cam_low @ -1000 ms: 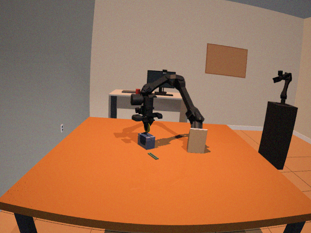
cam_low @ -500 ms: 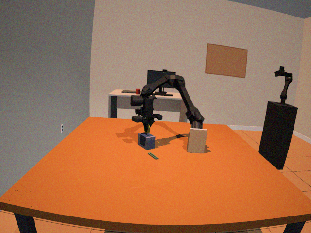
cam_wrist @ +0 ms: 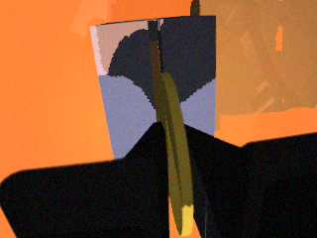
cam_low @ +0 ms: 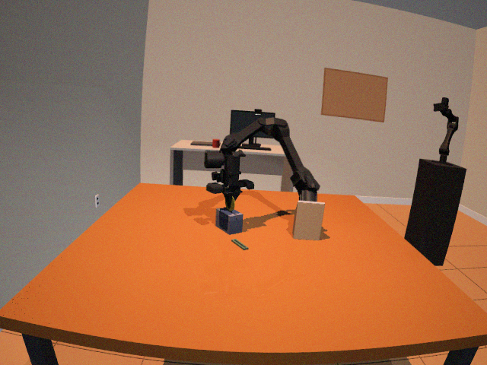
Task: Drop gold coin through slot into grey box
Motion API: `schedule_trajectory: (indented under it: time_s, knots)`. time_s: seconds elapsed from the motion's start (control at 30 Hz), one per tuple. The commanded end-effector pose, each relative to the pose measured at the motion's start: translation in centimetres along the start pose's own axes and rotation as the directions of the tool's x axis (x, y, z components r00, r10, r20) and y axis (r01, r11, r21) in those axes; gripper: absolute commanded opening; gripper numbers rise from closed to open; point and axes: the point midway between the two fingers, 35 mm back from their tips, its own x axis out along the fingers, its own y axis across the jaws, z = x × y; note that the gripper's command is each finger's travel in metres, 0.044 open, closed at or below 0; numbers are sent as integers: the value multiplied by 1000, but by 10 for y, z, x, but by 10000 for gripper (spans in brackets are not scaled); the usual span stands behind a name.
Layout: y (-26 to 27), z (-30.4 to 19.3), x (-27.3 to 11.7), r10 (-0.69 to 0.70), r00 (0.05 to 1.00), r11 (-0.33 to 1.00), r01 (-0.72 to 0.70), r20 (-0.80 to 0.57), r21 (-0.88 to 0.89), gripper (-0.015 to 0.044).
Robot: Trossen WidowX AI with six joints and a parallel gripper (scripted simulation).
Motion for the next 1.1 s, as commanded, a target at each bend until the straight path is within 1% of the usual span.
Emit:
schedule_trajectory:
  time_s: [0.0,0.2,0.5,0.67,0.77,0.83,0.87,0.93,1.07]
  knots:
    - [0,0,3,-5,1000,1000,5,4,-7,0]
    - [0,0,0,0,1000,1000,0,0,0,157]
    - [0,0,0,0,1000,1000,0,0,0,161]
    - [0,0,-17,1,1000,1000,-1,0,-1,292]
    - [0,0,-20,0,1000,1000,0,0,-2,371]
    - [0,-1,-39,-2,1000,1000,2,2,-5,423]
    - [-1,-2,-51,-3,1000,1000,3,4,-8,440]
    - [-3,-2,-60,-5,1000,1000,5,5,-9,440]
    - [-3,-2,-60,-5,1000,1000,5,5,-9,440]
